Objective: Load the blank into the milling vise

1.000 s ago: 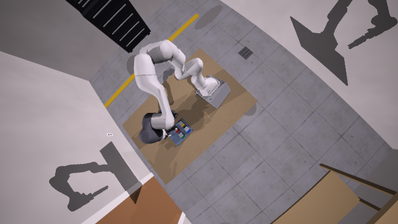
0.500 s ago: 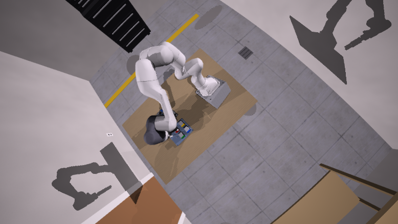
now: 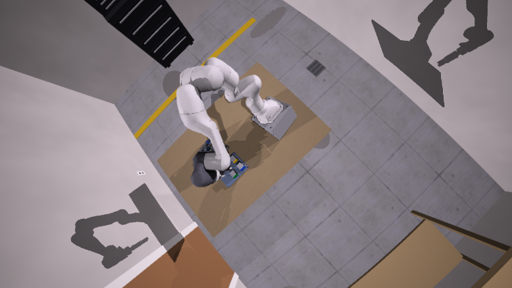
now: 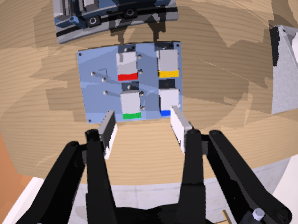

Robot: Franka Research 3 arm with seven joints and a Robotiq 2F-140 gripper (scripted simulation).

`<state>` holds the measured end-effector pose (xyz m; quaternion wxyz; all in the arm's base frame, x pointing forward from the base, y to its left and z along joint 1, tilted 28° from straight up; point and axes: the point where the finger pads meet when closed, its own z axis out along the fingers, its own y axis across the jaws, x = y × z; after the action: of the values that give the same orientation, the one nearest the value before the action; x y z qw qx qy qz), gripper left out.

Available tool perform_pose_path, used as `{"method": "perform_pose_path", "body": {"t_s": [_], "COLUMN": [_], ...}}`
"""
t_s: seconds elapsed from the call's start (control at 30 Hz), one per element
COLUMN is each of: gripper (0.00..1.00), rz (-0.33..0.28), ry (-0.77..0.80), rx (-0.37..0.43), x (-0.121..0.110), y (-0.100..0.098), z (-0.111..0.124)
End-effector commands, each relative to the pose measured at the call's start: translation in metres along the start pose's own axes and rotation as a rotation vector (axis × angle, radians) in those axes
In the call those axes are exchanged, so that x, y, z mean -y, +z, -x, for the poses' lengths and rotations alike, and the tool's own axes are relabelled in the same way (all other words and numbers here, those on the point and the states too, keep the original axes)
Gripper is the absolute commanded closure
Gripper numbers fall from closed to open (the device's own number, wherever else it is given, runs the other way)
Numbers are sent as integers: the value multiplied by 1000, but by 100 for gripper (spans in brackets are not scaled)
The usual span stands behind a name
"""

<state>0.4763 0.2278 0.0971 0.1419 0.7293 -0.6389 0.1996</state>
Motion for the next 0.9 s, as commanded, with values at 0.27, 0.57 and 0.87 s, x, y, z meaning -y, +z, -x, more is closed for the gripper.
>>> {"method": "perform_pose_path", "body": {"t_s": [0.27,0.57,0.87], "gripper": [52,52,52], "rz": [-8,-1,-8], "ry": [4,7,4], "rx": [11,2,11], "x": [17,17,34], "y": [53,66,106], "z": [17,18,35]}}
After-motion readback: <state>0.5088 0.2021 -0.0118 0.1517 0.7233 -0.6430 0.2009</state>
